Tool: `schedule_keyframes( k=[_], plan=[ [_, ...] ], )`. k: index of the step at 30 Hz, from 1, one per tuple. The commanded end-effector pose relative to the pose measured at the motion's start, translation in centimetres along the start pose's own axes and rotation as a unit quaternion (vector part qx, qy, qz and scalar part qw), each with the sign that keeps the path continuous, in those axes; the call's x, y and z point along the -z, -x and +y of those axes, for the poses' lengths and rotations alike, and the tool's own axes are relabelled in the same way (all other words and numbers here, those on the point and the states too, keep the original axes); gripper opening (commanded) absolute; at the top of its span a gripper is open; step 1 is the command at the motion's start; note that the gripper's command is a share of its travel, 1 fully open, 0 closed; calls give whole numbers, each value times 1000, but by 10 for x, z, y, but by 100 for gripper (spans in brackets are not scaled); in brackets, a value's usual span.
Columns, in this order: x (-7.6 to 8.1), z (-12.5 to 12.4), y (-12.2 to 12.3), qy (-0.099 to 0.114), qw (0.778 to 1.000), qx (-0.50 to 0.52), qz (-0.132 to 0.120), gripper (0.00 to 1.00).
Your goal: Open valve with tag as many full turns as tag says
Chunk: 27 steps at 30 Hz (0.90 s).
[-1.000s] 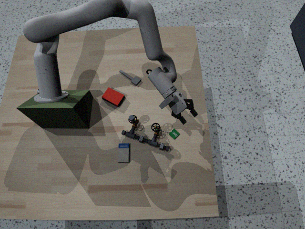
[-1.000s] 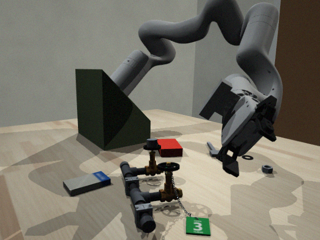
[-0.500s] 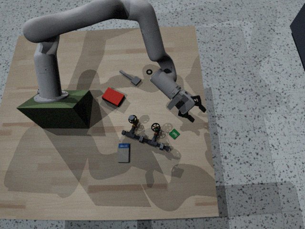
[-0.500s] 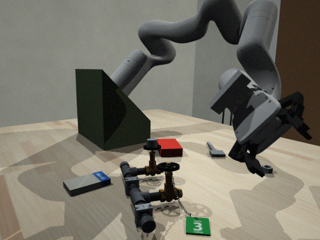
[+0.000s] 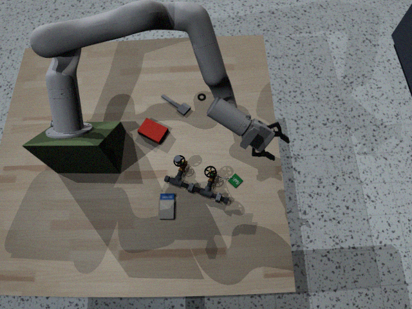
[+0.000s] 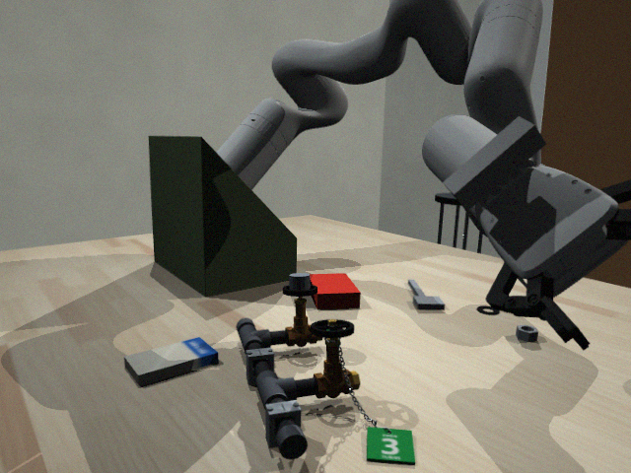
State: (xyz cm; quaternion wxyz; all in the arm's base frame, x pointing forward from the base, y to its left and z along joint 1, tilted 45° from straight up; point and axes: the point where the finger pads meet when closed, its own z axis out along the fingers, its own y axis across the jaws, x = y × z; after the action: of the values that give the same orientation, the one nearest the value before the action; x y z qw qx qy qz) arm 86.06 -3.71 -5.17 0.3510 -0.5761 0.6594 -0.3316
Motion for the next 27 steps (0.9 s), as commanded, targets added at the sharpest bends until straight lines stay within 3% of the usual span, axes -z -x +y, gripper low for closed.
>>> schedule_keyframes(
  k=[1,12,14,15,27],
  plan=[
    [-7,-13,6,-17,999,31,-41,100],
    [-11,-31,23,-48,984,109,-131,100],
    [-11,-31,23,-48,984,109,-131,100],
    [-11,-33,28,-54,978,129,-155,100],
    [-3,-32,41,-68,945,205,-245,100]
  ],
)
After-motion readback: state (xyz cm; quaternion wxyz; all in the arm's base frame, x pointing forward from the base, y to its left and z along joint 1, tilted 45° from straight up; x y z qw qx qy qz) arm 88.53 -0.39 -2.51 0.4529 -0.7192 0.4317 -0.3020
